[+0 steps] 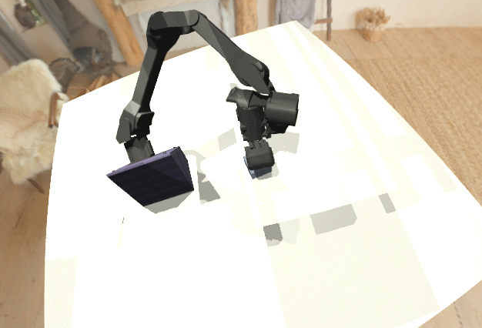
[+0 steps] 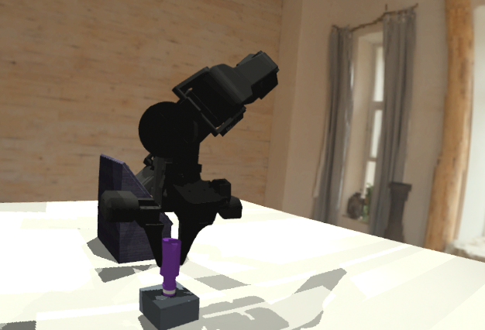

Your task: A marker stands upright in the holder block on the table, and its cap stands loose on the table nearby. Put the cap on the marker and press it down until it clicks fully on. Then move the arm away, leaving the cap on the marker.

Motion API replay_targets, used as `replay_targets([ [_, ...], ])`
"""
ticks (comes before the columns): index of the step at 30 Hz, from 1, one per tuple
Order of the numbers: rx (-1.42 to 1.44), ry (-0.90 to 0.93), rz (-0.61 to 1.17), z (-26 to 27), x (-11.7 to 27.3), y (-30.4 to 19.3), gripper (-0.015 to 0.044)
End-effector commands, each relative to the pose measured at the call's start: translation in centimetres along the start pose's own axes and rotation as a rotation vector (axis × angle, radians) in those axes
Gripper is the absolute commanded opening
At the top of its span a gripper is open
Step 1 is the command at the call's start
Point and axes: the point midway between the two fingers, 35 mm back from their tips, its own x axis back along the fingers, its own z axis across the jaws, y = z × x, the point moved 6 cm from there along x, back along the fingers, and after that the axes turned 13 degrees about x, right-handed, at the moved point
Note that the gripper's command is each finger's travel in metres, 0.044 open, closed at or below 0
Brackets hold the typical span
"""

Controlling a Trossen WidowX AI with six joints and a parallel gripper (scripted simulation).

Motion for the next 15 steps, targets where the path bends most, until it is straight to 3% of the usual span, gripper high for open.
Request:
replay_targets([
  [1,-0.005,0.004,-0.005,0.0,-0.6,0.0,0.0],
  [13,-0.005,0.005,-0.005,0.0,-1.8,-0.1,0.0],
  [15,0.001,0.002,0.0,0.1,-1.7,-0.1,0.0053],
])
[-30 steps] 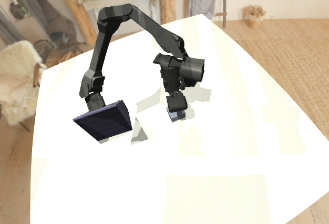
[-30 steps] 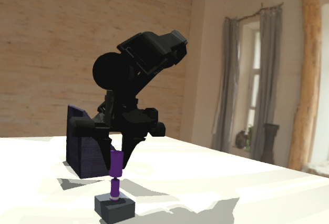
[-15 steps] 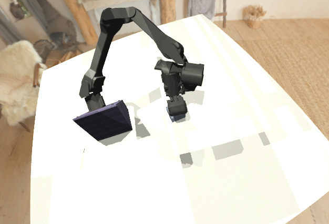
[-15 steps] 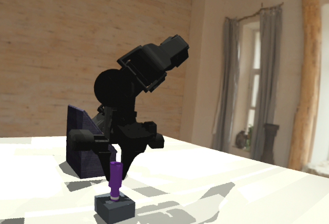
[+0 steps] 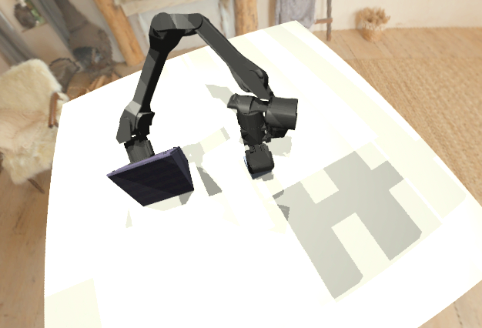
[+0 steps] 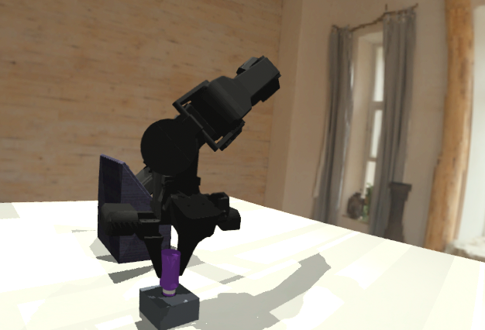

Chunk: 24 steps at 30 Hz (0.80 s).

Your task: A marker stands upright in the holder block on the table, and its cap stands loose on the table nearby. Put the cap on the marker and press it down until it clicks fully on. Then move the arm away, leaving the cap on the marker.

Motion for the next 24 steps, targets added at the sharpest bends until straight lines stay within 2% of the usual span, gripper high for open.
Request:
replay_targets([
  [1,0.0,0.0,0.0,0.0,0.0,0.0,0.0079],
  [15,0.0,0.0,0.0,0.0,0.0,0.0,0.044],
  [17,0.0,-0.002,0.0,-0.1,1.2,0.1,0.044],
  [21,-0.001,-0.003,0.001,-0.1,7.2,0.0,0.044],
  [24,0.0,-0.003,0.001,-0.1,7.5,0.0,0.044],
])
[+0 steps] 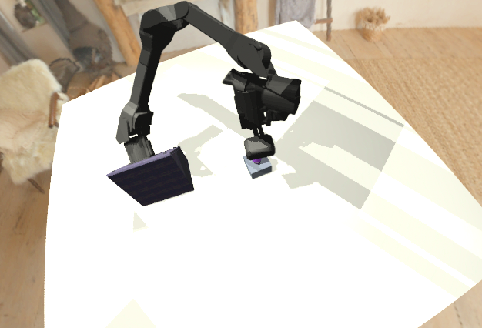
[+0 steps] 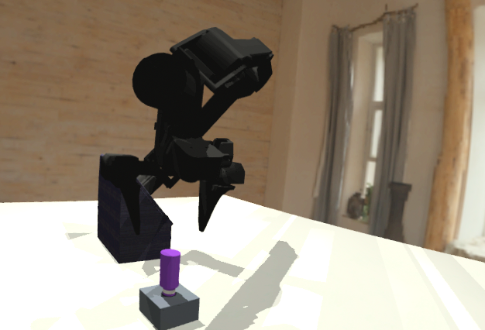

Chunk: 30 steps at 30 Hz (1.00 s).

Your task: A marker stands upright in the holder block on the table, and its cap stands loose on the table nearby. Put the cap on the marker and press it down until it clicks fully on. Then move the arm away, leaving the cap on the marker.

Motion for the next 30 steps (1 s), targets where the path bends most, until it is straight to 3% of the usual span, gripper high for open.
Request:
replay_targets([
  [1,0.009,-0.001,0.009,0.3,1.0,-0.1,0.044],
  [6,0.201,0.002,0.003,0.3,0.2,-0.1,0.0309],
  [18,0.201,0.002,0.003,0.3,0.2,-0.1,0.0],
  [30,0.201,0.002,0.003,0.3,-0.2,-0.1,0.0],
])
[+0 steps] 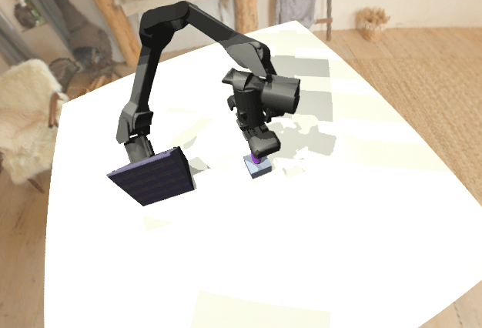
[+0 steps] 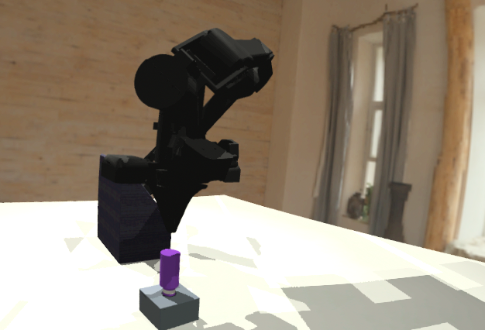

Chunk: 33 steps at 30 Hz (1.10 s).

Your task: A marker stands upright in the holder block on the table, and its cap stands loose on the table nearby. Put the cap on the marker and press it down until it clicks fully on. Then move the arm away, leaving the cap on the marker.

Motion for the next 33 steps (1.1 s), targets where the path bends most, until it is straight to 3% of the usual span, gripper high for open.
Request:
replay_targets([
  [1,0.002,0.002,-0.004,0.0,-0.3,0.0,0.0],
  [25,0.002,0.004,-0.005,0.0,-3.9,0.1,0.0],
  [33,0.008,-0.005,-0.007,-0.1,-3.4,0.2,0.0],
])
